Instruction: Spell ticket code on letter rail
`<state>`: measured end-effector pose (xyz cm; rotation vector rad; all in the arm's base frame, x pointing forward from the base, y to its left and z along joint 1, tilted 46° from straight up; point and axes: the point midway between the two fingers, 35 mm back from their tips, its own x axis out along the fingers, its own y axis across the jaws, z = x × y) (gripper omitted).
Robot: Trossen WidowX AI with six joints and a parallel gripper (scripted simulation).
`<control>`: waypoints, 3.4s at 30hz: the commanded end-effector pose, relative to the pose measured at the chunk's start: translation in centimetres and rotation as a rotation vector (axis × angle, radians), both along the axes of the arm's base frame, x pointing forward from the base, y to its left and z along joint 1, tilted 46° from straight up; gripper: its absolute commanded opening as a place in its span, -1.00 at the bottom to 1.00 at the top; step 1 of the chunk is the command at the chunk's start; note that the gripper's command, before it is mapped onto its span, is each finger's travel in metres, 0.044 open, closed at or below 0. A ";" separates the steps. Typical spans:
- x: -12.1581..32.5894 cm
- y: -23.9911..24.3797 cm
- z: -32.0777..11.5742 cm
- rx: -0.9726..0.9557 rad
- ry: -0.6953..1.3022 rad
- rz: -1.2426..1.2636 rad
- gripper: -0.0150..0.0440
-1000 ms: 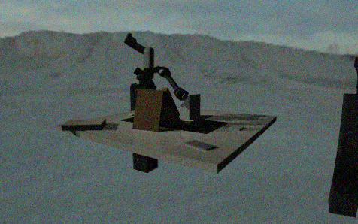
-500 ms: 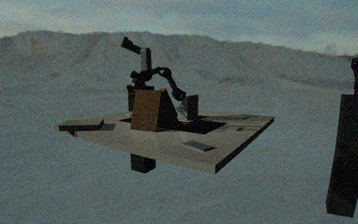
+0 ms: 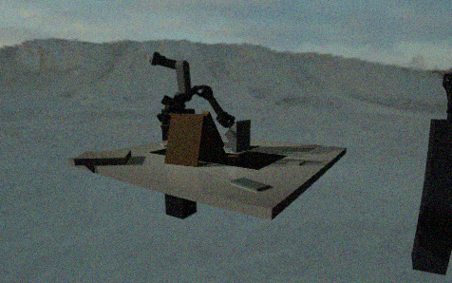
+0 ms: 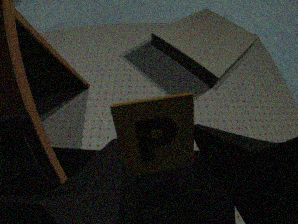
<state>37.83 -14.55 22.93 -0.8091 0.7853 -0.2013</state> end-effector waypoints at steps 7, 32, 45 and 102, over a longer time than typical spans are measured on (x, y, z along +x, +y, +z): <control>0.0 0.2 -0.3 0.000 0.001 0.004 -0.49; -0.3 0.8 -1.4 0.001 0.002 0.004 -0.49; -0.4 1.3 -1.8 0.001 0.002 0.004 -0.49; -0.8 3.2 -3.9 0.003 0.003 0.004 -0.49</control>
